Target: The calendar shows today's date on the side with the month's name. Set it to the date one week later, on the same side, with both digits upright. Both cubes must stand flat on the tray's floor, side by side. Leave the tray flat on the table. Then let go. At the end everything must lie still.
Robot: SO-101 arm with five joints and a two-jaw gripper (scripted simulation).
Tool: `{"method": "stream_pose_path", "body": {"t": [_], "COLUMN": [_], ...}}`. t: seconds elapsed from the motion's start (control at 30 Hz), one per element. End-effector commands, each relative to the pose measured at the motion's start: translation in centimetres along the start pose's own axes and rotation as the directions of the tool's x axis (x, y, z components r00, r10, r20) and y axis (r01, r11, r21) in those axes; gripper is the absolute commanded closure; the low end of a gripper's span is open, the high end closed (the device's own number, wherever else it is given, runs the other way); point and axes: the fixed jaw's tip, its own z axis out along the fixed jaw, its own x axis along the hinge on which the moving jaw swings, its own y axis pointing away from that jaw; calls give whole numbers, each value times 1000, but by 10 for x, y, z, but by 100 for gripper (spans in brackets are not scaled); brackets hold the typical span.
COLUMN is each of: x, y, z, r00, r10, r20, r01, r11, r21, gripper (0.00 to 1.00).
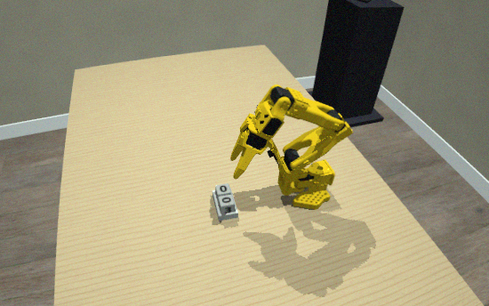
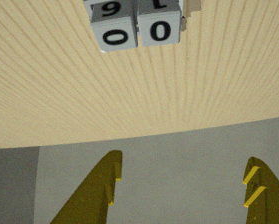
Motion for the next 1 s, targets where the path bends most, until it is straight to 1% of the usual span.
{"method": "stream_pose_path", "body": {"t": [0.0,0.1,0.2,0.27,0.37,0.43,0.53,0.67,0.87,0.93,0.97], "x": [5,5,5,5,5,5,5,5,5,6,6], "y": [1,2,4,4,6,6,6,8,9,9,9], "z": [-5,-5,-4,-4,-4,-4,-3,-3,-2,-2,-2], "r00": [992,971,932,895,822,822,732,597,401,347,347], "r10": [121,236,360,445,569,569,680,801,915,937,937], "r20": [-32,-30,-29,-29,-29,-29,-32,-36,-44,-46,-46], "r01": [-121,-236,-361,-446,-569,-569,-681,-802,-916,-938,-938], "r11": [993,972,933,895,822,822,732,597,401,347,347], "r21": [2,0,-2,-4,-7,-7,-10,-12,-13,-12,-12], "gripper": [65,65,65,65,65,65,65,65,65,65,65]}}
